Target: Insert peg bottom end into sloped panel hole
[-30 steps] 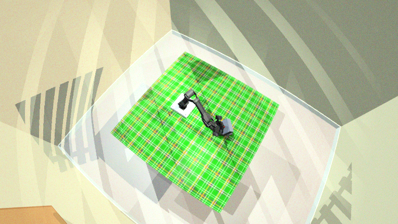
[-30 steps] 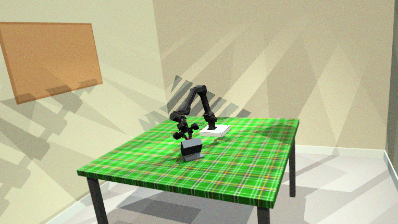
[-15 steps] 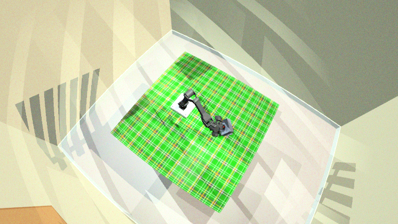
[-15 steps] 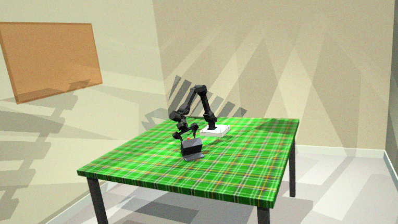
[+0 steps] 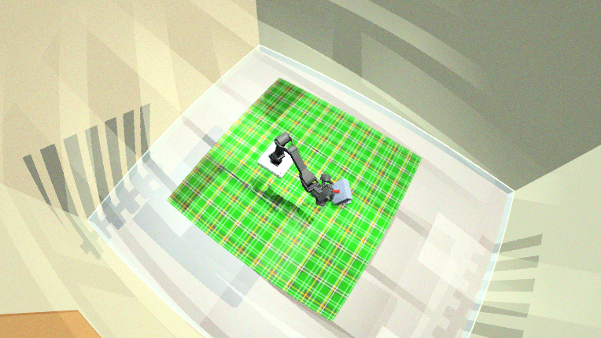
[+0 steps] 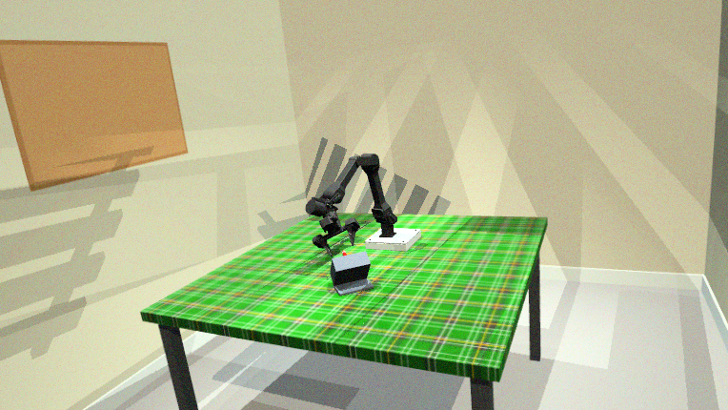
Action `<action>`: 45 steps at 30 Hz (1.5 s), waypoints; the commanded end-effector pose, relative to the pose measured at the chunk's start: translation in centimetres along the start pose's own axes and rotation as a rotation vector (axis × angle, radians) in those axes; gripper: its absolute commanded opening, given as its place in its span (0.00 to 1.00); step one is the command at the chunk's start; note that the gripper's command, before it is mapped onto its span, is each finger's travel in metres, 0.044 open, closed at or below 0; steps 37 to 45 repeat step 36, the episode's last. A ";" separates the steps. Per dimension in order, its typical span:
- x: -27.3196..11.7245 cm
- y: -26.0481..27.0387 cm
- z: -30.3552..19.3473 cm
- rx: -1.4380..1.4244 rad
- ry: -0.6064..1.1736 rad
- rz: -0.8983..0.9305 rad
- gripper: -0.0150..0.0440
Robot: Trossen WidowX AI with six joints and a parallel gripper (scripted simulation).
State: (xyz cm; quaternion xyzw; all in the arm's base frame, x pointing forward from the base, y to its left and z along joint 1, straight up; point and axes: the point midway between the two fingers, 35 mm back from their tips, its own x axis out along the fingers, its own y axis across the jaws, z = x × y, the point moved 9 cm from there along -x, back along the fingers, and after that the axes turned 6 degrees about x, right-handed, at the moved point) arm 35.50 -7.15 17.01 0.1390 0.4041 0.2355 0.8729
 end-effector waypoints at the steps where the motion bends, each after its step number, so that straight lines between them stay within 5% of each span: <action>1: -0.9 0.1 0.2 -0.009 -0.007 0.002 1.00; 45: -6.5 -0.5 -0.5 -0.006 -0.008 -0.003 1.00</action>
